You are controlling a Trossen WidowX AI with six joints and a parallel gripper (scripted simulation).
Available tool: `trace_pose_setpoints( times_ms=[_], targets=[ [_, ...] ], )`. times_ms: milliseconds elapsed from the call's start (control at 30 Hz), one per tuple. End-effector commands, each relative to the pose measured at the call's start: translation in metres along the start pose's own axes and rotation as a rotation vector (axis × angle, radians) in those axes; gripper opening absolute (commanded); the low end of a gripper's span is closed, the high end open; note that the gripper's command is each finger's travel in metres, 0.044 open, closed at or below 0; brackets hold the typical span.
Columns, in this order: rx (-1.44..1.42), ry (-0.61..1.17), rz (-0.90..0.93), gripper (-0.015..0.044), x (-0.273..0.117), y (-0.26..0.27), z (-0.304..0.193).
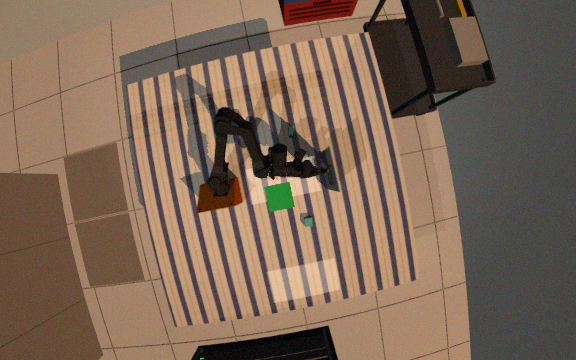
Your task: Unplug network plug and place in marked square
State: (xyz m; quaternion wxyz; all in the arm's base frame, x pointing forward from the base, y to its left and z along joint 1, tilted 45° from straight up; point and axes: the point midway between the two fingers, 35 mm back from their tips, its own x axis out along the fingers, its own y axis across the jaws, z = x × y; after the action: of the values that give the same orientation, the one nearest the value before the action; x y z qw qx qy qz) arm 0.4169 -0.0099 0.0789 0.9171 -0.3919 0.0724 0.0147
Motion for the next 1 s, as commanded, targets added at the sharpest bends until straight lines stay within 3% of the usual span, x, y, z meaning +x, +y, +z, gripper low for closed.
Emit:
trace_pose_setpoints(
  times_ms=[0,967],
  targets=[
    [0.004,0.0,0.0,0.0,0.0,0.0,0.0],
    [0.004,0.001,0.001,0.0,-0.016,0.0,-0.004]
  ],
)
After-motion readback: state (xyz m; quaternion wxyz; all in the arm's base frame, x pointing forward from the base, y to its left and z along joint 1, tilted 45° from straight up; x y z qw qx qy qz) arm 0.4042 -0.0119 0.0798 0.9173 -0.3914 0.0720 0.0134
